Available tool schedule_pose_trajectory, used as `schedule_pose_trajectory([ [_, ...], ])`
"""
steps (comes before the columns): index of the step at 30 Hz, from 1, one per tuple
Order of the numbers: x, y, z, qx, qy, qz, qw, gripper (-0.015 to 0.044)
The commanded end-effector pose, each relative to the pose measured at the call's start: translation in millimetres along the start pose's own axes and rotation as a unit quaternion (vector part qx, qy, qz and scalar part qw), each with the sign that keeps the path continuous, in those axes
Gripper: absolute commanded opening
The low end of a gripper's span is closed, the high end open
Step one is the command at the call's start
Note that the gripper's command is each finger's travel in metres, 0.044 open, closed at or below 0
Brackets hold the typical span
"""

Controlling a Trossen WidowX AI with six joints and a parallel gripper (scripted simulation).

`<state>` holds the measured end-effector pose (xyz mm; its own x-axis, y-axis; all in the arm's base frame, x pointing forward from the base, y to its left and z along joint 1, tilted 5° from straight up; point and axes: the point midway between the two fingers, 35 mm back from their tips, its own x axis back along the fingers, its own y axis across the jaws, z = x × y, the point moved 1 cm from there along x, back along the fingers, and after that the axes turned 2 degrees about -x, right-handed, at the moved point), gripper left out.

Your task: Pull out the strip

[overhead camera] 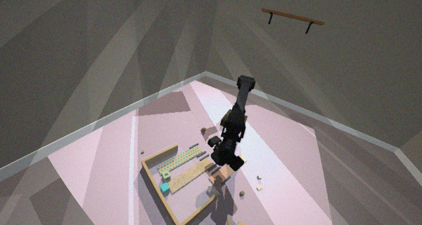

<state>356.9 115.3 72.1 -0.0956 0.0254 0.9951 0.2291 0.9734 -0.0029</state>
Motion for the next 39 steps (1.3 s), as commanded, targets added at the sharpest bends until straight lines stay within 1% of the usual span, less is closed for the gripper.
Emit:
schedule_pose_trajectory([
  [1, 5.3, -4.9, 9.3, -0.002, -0.005, -0.006, 1.000, 0.0000],
  [19, 0.7, -37.3, 63.9, -0.002, -0.003, -0.004, 1.000, 0.0000],
  [22, 4.4, -37.6, 64.2, -0.002, -0.003, -0.004, 1.000, 0.0000],
  [28, 35.8, -37.8, 64.4, -0.002, -0.003, -0.004, 1.000, 0.0000],
  [39, 36.7, -37.9, 64.5, -0.002, -0.003, -0.004, 1.000, 0.0000],
])
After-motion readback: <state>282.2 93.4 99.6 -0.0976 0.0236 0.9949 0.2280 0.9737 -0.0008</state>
